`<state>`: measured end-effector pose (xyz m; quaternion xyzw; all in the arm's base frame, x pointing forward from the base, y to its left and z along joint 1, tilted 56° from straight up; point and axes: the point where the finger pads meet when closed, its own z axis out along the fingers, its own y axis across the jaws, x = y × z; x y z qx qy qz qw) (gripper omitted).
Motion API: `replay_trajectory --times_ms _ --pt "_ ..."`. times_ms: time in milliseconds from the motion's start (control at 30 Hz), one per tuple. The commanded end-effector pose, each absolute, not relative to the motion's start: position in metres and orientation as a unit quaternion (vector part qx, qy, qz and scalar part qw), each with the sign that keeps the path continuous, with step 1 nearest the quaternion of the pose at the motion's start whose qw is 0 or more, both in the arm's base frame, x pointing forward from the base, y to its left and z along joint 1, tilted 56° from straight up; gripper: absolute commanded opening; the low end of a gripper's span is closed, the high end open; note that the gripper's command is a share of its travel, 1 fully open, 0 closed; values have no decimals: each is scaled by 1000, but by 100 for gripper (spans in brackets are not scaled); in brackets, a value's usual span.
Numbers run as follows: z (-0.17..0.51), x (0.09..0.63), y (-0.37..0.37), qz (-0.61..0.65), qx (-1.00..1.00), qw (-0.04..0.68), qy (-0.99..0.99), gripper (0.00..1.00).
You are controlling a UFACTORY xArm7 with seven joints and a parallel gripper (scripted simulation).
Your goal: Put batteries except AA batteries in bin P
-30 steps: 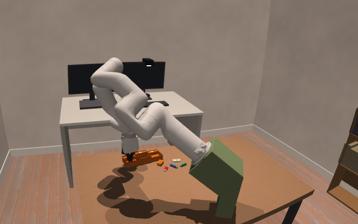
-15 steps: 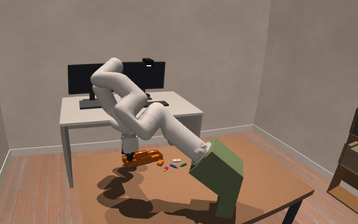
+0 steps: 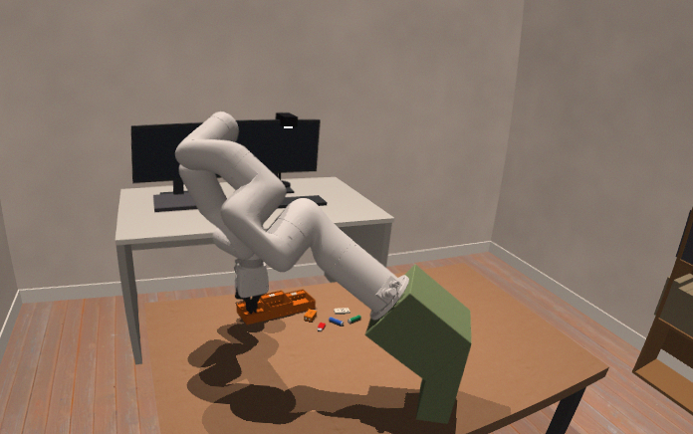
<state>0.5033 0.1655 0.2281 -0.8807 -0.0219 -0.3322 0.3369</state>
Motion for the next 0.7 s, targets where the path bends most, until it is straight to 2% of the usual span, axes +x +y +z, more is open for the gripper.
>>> replay_trajectory --times_ms 0,667 --pt "229 504 164 -334 -880 337 -21 7" --pt "236 497 157 -333 -880 337 -21 7"
